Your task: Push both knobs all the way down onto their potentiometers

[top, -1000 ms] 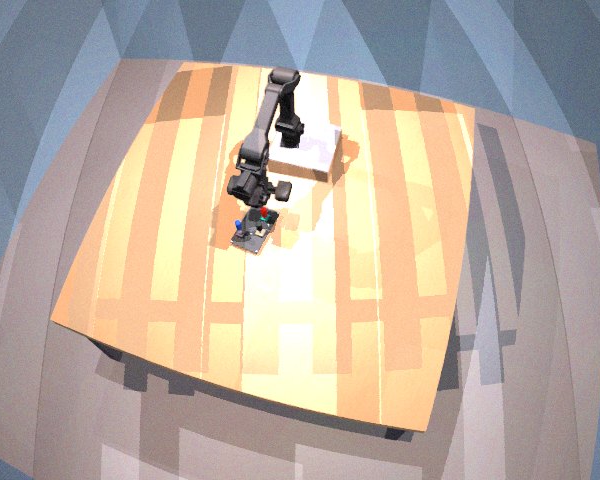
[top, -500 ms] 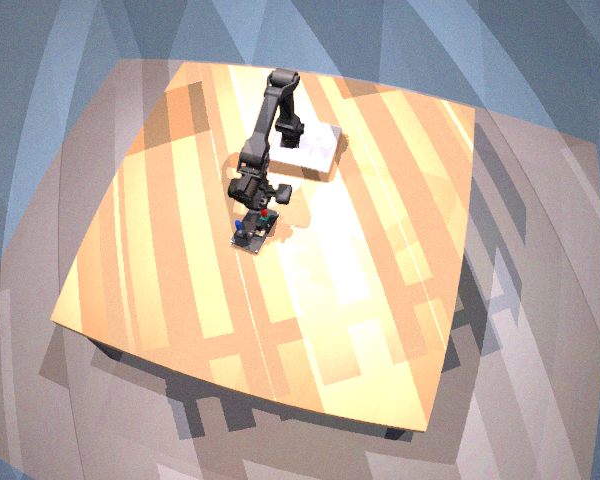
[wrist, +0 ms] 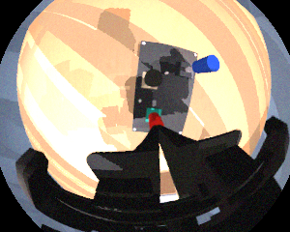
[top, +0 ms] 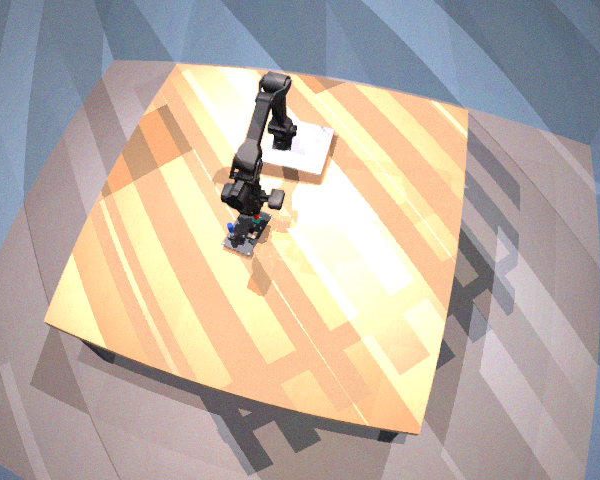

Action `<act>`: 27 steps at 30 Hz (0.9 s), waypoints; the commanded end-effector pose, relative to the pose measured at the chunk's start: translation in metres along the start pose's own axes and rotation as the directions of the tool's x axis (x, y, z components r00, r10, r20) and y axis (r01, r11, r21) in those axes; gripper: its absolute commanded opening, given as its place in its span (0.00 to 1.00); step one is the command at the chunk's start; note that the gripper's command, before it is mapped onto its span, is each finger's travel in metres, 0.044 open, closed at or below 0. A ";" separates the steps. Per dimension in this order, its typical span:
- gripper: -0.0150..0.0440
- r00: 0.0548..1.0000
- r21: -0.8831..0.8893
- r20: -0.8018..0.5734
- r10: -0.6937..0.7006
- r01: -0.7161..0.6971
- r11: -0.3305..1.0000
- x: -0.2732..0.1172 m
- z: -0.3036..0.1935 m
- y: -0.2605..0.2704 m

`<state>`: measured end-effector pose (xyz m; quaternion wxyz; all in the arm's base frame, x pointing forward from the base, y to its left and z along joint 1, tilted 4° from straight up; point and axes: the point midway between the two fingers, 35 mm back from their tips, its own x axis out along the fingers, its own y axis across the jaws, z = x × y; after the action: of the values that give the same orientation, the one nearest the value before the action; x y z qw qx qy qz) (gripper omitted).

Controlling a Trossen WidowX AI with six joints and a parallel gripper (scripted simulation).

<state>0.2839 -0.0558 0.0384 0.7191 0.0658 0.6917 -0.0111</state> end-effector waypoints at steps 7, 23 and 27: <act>0.25 1.000 0.006 -0.004 -0.005 0.005 1.000 0.002 -0.001 -0.001; 0.25 1.000 0.006 -0.004 -0.005 0.005 1.000 0.006 -0.001 -0.001; 0.25 1.000 0.006 -0.004 -0.005 0.005 1.000 0.007 -0.001 -0.001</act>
<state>0.2835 -0.0554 0.0333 0.7184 0.0660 0.6924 -0.0111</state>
